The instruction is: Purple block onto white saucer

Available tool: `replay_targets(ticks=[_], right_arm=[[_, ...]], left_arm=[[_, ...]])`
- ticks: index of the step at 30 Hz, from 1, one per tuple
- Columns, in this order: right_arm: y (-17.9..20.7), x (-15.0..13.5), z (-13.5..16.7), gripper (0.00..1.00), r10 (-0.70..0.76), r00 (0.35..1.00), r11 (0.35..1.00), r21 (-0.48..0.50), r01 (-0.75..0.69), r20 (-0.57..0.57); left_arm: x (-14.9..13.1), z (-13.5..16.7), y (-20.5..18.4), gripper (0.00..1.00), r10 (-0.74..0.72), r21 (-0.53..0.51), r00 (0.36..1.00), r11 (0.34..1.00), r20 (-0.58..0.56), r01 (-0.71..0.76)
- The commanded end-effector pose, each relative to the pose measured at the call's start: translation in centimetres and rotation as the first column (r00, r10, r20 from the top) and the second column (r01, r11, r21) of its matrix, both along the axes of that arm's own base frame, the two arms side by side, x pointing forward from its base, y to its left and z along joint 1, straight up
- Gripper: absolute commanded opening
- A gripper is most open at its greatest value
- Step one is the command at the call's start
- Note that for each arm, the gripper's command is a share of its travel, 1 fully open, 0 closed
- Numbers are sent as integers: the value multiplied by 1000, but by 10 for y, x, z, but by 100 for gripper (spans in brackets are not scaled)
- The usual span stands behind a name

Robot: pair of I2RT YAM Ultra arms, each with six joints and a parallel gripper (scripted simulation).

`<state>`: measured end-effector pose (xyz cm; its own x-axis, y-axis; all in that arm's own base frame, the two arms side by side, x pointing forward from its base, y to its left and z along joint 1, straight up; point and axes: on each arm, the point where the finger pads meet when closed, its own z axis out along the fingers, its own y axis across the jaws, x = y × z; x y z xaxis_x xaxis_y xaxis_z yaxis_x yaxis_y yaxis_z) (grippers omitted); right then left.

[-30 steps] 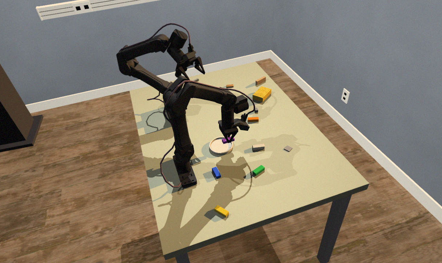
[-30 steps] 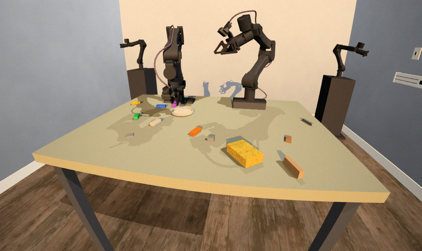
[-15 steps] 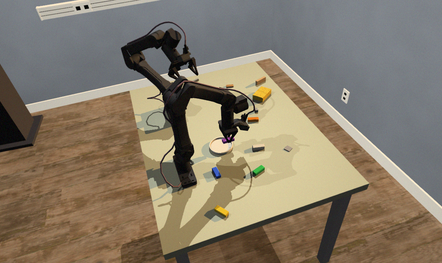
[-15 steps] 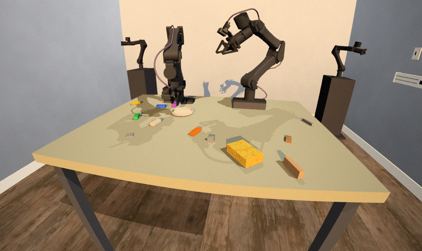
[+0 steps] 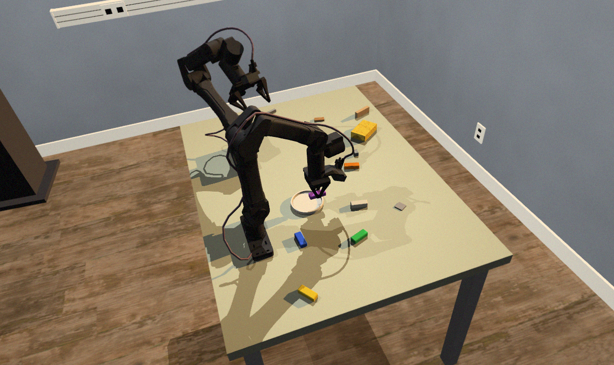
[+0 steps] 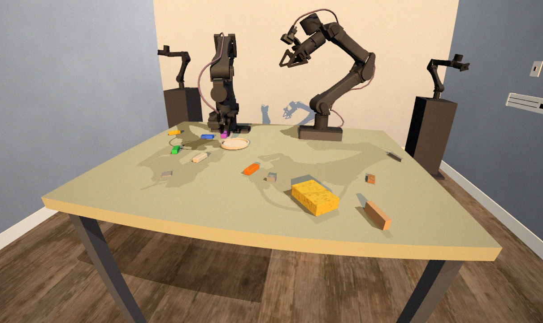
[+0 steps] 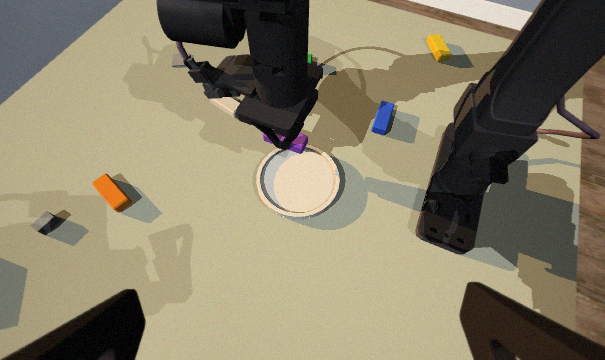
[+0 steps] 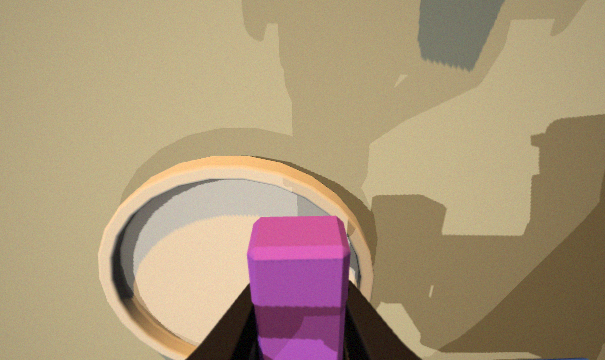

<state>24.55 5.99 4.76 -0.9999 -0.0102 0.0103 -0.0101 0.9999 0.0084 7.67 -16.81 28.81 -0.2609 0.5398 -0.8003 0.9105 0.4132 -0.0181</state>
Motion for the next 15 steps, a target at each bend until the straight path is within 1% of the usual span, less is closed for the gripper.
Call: replay_targets(ticks=[1, 7, 9, 15], right_arm=[[4, -4, -2, 18, -5, 1000, 1000, 2, 5, 21], [19, -21, -21, 18, -5, 1000, 1000, 3, 5, 20], [19, -21, -21, 18, -5, 1000, 1000, 3, 5, 20], [28, -31, -34, 18, -5, 1000, 1000, 1, 5, 11]], left_arm=[[2, 12, 10, 100, 56, -22, 998, 998, 22, -55], [2, 12, 10, 100, 56, -22, 998, 998, 22, -55], [2, 12, 10, 100, 56, -22, 998, 998, 22, -55], [2, 12, 10, 100, 56, -22, 998, 998, 22, -55]])
